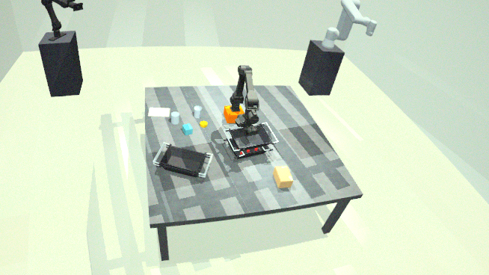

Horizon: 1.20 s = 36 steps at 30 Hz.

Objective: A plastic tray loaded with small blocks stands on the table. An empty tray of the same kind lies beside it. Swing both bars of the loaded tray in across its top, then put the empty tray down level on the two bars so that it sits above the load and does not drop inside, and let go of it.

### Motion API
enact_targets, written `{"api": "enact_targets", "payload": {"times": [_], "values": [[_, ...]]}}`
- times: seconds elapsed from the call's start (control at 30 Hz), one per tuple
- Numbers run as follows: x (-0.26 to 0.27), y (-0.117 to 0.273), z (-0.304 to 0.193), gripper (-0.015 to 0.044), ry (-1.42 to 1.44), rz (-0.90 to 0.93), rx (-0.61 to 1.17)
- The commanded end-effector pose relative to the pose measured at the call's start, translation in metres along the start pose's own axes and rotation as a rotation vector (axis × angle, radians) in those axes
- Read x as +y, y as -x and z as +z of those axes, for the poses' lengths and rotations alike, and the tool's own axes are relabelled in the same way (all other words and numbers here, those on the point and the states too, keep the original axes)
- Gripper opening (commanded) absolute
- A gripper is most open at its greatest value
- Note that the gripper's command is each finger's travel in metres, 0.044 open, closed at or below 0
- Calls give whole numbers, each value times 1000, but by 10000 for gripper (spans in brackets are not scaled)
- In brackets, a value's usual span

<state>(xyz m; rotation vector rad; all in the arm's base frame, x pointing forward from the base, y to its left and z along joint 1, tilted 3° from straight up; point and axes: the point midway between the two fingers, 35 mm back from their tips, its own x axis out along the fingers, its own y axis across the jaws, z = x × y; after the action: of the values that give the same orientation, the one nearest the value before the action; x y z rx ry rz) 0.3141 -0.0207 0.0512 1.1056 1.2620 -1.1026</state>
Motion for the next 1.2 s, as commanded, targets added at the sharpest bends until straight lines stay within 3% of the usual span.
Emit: {"api": "enact_targets", "payload": {"times": [0.0, 1.17], "values": [[-5, -5, 1, 0, 2, -25, -3], [-8, -12, 1, 0, 2, -26, -3]]}}
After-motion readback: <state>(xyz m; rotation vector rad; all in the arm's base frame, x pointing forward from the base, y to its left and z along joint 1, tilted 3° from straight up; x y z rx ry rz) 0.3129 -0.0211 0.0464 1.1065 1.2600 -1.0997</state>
